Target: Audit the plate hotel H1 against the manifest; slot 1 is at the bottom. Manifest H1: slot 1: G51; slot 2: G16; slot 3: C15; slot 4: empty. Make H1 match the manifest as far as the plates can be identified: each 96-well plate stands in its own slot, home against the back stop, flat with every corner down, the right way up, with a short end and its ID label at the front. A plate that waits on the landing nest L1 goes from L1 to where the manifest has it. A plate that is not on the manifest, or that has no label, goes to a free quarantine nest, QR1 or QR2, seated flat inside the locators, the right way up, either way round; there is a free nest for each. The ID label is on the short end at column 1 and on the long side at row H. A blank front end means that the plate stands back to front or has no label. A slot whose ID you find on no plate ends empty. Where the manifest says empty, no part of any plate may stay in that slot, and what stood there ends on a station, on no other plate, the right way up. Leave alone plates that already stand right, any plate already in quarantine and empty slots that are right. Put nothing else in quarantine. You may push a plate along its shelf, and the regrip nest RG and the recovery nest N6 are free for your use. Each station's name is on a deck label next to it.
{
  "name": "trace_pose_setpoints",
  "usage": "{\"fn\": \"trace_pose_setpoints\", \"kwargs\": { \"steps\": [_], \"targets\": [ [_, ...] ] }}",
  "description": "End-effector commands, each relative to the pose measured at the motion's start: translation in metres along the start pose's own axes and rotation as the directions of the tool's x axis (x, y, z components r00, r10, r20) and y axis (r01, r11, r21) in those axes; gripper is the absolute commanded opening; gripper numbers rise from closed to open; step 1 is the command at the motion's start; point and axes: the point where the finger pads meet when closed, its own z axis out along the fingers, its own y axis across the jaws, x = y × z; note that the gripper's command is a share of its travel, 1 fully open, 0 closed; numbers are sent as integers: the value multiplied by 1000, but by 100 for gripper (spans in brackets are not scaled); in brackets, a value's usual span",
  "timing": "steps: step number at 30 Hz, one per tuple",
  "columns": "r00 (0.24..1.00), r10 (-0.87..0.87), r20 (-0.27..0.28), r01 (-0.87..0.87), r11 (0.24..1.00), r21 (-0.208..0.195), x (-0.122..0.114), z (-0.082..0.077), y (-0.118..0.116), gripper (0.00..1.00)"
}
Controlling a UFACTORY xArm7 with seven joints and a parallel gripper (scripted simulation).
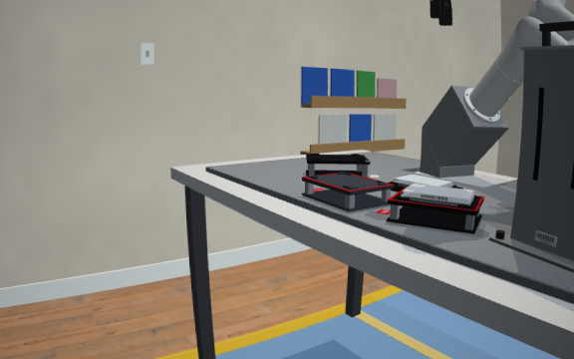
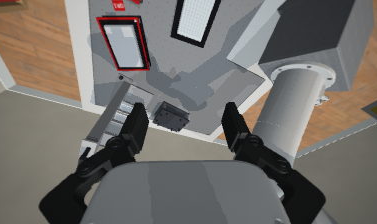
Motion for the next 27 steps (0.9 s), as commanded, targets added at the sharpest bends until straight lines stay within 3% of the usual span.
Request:
{"fn": "trace_pose_setpoints", "kwargs": {
  "steps": [1, 12, 27],
  "targets": [
    [986, -166, -2, 166, 986, 2, -18, -1, -18, 100],
    [893, -450, -3, 450, 893, 2, -53, -1, -40, 100],
    [595, -804, -3, 804, 595, 1, -119, -1, -63, 100]
  ]
}}
